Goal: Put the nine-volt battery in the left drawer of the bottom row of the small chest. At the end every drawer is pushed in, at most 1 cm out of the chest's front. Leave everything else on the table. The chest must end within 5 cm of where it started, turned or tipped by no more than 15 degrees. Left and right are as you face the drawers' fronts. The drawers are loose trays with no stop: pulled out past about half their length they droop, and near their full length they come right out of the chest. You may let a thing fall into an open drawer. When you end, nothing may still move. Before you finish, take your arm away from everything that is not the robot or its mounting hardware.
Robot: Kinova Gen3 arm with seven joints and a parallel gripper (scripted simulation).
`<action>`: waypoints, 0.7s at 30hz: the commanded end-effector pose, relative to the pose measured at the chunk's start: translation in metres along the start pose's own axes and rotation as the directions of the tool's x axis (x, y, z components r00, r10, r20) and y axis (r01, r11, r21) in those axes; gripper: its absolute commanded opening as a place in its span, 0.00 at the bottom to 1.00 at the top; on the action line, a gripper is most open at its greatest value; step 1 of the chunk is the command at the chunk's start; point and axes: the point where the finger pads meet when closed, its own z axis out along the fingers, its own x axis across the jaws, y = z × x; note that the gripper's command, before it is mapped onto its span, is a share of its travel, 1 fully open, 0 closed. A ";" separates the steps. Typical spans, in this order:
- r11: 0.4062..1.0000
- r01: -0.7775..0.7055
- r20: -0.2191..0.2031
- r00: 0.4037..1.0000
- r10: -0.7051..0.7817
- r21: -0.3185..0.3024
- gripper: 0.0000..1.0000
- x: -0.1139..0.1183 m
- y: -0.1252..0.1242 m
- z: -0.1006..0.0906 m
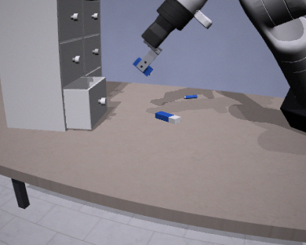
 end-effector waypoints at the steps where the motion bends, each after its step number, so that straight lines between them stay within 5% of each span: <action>1: 0.999 -0.014 0.003 1.000 0.014 -0.044 0.51 0.000 0.000 -0.002; 21: 0.981 -0.013 0.003 1.000 0.013 -0.195 0.51 0.000 -0.002 -0.002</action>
